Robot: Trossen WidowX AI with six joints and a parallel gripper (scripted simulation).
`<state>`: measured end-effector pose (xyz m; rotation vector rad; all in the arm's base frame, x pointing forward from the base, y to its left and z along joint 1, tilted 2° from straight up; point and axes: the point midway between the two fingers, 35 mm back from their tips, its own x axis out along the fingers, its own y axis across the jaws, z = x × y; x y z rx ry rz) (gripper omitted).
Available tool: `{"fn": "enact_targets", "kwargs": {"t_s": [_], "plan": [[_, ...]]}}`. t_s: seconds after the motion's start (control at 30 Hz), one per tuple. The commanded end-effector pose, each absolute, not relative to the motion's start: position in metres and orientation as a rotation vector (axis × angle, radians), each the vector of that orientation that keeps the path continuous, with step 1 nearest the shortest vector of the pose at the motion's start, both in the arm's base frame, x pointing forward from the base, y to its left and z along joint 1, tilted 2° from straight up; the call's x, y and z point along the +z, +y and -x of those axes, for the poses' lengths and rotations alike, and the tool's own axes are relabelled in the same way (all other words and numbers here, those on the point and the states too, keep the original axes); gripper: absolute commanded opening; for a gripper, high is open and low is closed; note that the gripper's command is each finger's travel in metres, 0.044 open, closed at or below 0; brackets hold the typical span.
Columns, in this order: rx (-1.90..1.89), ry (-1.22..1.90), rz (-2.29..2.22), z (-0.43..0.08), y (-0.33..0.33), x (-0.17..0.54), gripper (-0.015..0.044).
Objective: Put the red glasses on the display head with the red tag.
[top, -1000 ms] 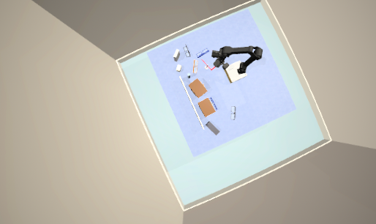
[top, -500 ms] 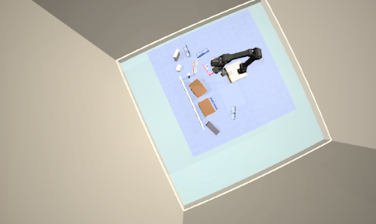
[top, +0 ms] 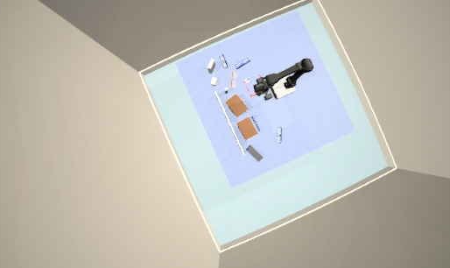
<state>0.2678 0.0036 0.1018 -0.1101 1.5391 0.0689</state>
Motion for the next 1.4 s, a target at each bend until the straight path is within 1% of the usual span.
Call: {"fn": "enact_targets", "kwargs": {"t_s": [0.0,0.53,1.37], "plan": [[0.04,1.55,0.082,-0.268,0.019,0.099,0.0],[-0.077,1.549,-0.043,-0.258,0.09,0.097,0.0],[-0.079,1.548,-0.044,-0.262,0.092,0.075,0.0]]}}
